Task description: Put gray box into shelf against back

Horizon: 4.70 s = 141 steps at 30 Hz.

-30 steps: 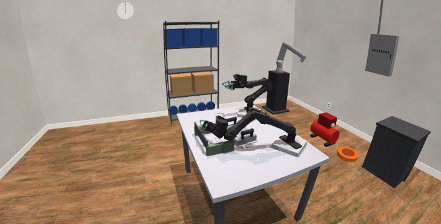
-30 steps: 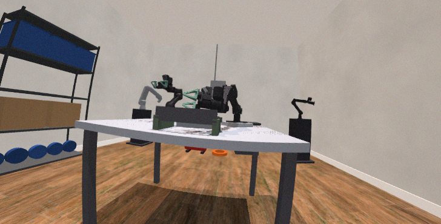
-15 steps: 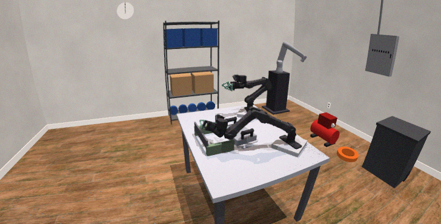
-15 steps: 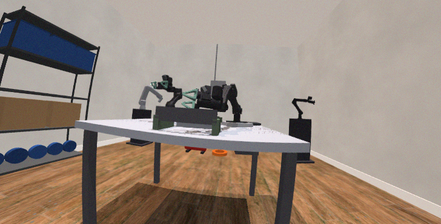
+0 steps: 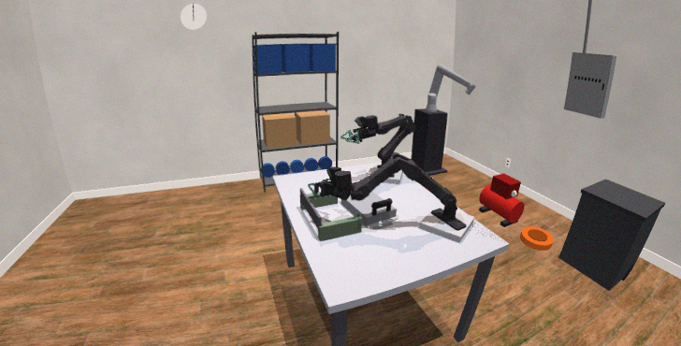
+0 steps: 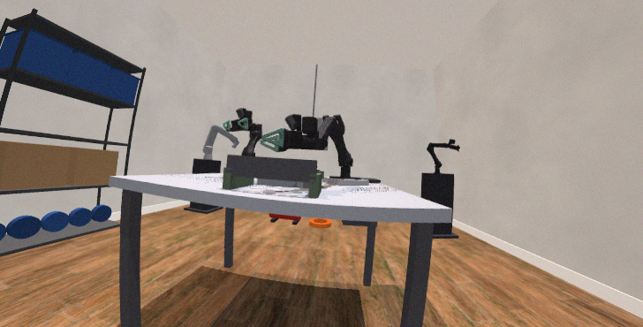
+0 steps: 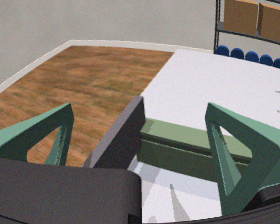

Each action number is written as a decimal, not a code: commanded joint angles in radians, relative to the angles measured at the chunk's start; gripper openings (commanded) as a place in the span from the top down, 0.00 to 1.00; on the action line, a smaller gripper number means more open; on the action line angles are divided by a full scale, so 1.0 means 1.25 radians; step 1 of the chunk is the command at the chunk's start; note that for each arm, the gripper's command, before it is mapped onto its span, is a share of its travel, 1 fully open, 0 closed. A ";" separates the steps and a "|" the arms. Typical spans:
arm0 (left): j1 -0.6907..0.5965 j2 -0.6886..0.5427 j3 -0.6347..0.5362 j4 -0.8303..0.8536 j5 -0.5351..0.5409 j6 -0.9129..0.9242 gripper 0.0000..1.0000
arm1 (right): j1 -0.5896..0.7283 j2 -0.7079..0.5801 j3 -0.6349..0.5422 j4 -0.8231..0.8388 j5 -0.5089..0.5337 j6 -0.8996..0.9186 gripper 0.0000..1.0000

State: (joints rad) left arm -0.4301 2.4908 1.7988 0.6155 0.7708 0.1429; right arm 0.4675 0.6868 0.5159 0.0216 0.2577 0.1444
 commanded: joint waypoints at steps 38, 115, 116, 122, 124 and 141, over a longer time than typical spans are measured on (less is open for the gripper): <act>-0.255 -0.691 -0.397 -1.103 -0.727 -0.646 0.00 | 0.491 0.602 0.389 -0.382 0.178 0.387 0.00; -0.257 -0.690 -0.563 -1.102 -0.821 -0.711 0.86 | 0.494 0.813 0.419 -0.240 0.163 0.362 0.00; -0.258 -0.708 -0.554 -1.106 -0.821 -0.709 0.86 | 0.492 0.796 0.425 -0.240 0.164 0.361 0.00; -0.258 -0.708 -0.554 -1.099 -0.821 -0.708 0.86 | 0.492 0.796 0.425 -0.240 0.164 0.361 0.00; -0.258 -0.708 -0.554 -1.099 -0.821 -0.708 0.86 | 0.492 0.796 0.425 -0.240 0.164 0.361 0.00; -0.258 -0.708 -0.554 -1.099 -0.821 -0.708 0.86 | 0.492 0.796 0.425 -0.240 0.163 0.365 0.86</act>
State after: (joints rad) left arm -0.7490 1.6436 1.0843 -0.7593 -0.2466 -0.7502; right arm 1.0859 1.7256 1.0069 -0.2951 0.4461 0.6003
